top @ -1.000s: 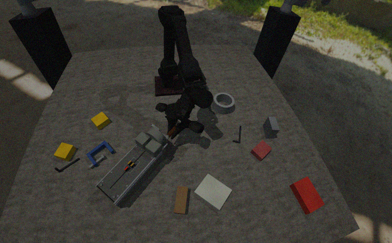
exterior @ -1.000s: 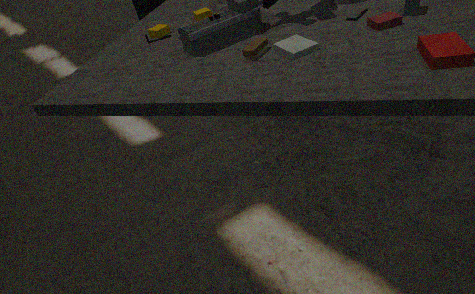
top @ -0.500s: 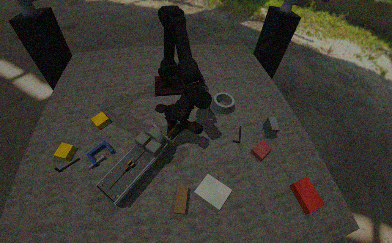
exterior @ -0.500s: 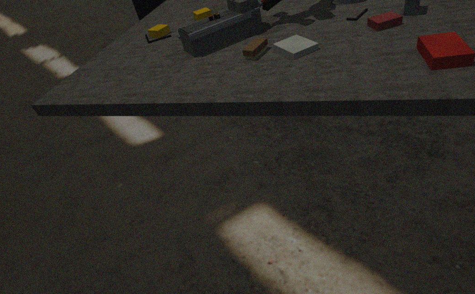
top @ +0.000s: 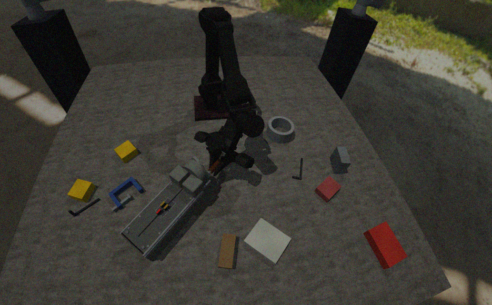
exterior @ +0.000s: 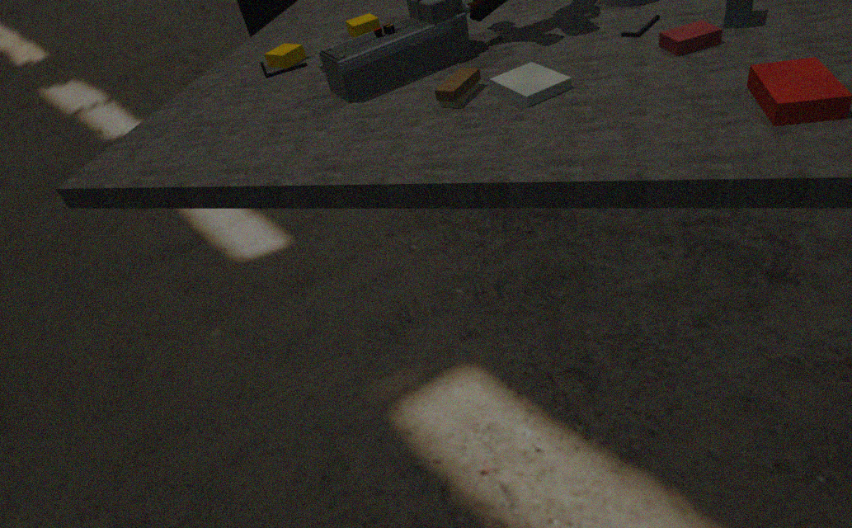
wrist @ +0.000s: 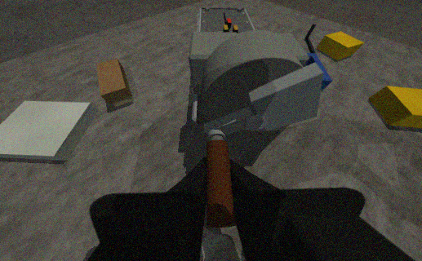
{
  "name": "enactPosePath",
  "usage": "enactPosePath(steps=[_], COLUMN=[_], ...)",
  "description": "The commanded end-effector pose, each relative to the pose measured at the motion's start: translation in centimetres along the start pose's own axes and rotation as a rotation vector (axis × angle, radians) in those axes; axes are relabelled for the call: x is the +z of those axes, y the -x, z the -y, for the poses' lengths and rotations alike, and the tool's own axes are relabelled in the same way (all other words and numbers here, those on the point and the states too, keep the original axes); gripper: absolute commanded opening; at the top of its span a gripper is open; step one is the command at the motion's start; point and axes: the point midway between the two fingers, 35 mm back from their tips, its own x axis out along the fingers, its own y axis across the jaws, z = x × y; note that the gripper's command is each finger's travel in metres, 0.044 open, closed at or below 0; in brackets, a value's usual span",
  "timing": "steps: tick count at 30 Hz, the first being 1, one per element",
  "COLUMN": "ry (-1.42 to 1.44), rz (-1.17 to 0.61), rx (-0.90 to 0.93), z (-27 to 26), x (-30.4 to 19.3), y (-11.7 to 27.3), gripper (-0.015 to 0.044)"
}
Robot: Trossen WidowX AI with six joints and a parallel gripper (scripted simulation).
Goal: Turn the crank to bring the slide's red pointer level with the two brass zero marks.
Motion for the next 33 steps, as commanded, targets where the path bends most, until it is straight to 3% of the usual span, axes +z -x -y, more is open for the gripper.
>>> enactPosePath(steps=[1,33], ry=[0.008,0.009], rz=[-0.015,-0.015], rx=[-0.012,-0.012], z=[0.54,1.29], x=[-0.54,-0.89], y=[-0.57,-0.91], gripper=[0.0,0.0])
